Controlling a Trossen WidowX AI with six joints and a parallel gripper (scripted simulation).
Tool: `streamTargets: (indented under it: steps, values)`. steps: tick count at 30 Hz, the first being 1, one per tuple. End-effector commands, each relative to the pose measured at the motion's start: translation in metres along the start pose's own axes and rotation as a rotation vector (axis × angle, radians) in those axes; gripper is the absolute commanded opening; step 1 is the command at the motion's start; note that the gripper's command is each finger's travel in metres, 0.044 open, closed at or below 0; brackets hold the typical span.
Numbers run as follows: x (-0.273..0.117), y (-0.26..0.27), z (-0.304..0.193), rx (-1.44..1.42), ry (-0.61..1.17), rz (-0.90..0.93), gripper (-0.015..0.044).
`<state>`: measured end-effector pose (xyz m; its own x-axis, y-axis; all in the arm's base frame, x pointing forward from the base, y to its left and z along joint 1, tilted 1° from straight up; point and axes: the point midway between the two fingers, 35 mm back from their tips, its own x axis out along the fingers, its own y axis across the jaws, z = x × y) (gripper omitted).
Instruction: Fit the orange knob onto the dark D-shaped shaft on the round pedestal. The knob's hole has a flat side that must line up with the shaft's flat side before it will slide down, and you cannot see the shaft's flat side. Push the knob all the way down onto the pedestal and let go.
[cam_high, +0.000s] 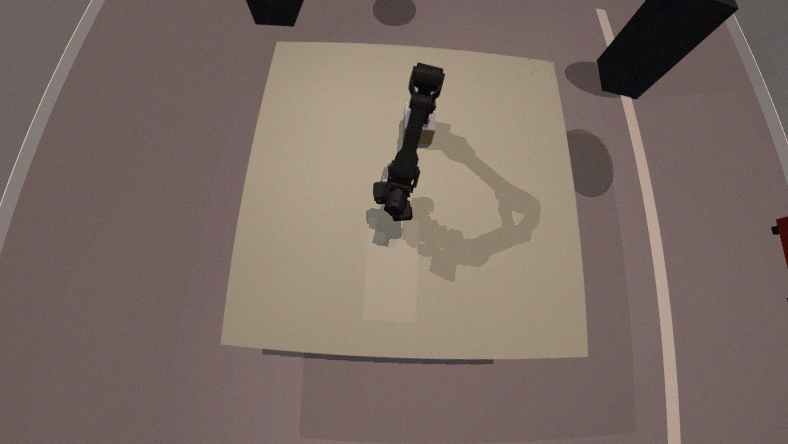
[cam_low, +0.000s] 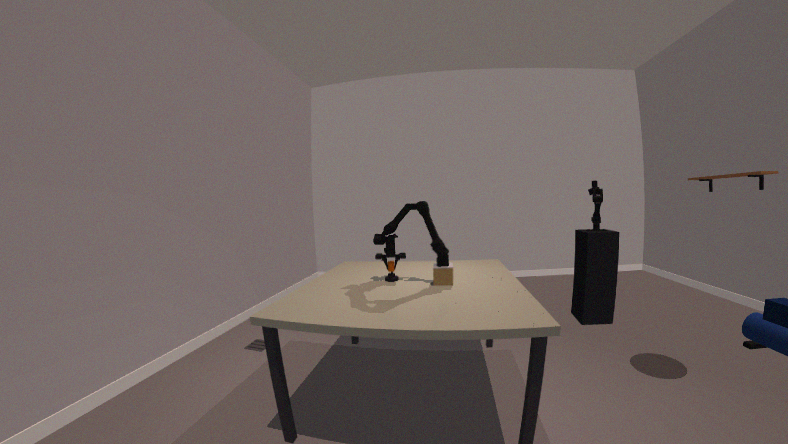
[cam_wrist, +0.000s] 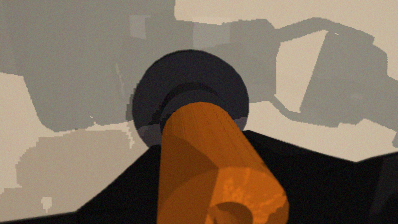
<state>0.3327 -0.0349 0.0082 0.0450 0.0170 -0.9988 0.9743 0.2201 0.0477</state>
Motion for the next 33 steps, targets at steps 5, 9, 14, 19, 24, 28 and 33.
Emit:
streamTargets:
  steps: [5,9,14,19,24,28,33]
  values:
    - [0.0009,-0.0009,-0.0005,-0.005,0.002,-0.002,0.0]
    - [-0.0047,-0.0007,0.0001,0.016,0.001,-0.002,0.0]
    - [-0.0064,-0.0014,-0.0002,0.061,0.001,-0.003,0.0]
    - [-0.0057,-0.0002,0.0004,0.069,0.001,-0.002,0.0]
    - [-0.0032,0.0025,0.0014,0.069,0.001,-0.002,0.0]
    - [-0.0031,0.0043,0.002,0.069,0.001,-0.002,0.0]
    - [-0.0027,0.006,0.0024,0.069,0.001,-0.002,0.0]
